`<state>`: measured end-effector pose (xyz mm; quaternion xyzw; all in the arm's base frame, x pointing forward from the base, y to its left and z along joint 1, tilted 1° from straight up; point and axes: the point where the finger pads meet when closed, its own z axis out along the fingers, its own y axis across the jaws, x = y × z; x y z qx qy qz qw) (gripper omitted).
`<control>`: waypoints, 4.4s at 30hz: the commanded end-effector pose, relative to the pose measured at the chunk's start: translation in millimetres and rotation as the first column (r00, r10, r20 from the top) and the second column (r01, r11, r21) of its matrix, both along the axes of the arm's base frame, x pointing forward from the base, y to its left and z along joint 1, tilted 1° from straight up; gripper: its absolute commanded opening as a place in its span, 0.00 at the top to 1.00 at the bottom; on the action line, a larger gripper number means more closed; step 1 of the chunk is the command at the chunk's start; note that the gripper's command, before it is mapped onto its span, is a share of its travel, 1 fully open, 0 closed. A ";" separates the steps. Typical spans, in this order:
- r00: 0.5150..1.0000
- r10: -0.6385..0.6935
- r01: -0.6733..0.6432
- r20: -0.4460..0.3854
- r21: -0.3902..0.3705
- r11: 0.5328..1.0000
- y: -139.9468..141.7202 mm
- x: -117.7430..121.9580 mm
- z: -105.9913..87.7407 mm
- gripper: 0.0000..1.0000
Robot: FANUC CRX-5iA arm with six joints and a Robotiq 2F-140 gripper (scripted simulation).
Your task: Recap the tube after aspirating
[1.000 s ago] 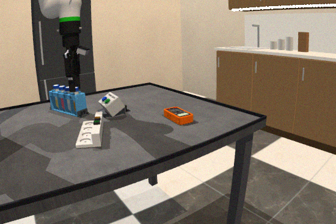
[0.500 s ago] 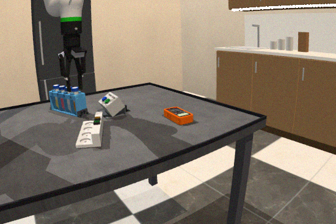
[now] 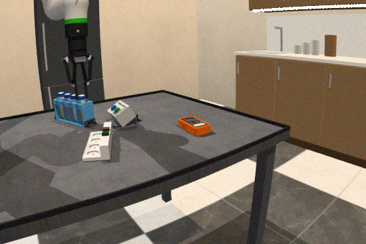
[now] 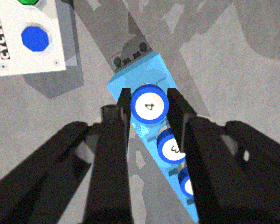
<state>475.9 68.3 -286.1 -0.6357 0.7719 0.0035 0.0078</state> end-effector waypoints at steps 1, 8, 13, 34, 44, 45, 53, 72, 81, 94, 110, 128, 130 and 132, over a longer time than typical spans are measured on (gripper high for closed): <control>1.000 0.000 0.000 0.002 0.000 1.000 0.1 0.8 0.6 0.70; 1.000 0.000 0.000 0.002 0.000 1.000 0.1 0.8 0.6 0.70; 0.995 0.100 -0.100 0.003 -0.002 0.995 0.1 0.8 0.7 0.70; 0.500 0.866 -0.866 0.010 -0.016 0.500 0.1 0.7 1.2 0.70; 0.500 0.866 -0.866 0.010 -0.016 0.500 0.1 0.7 1.2 0.59; 0.500 0.866 -0.866 0.010 -0.016 0.500 0.1 0.8 1.2 0.59; 0.500 0.866 -0.866 0.010 -0.016 0.500 0.2 0.8 1.2 0.59; 1.000 0.000 0.000 0.002 -0.001 1.000 0.1 0.8 1.0 0.59; 1.000 0.000 0.000 0.002 -0.001 1.000 0.1 0.8 1.0 0.59; 1.000 0.000 0.000 0.002 0.000 1.000 0.1 0.8 1.0 0.70; 0.765 0.644 -0.644 0.009 -0.010 0.765 0.1 0.8 1.3 0.70; 0.500 0.866 -0.866 0.010 -0.016 0.500 0.1 0.8 1.4 0.59; 0.500 0.866 -0.866 0.010 -0.016 0.500 0.1 0.8 1.4 0.59; 0.500 0.866 -0.866 0.010 -0.016 0.500 0.1 0.7 1.4 0.59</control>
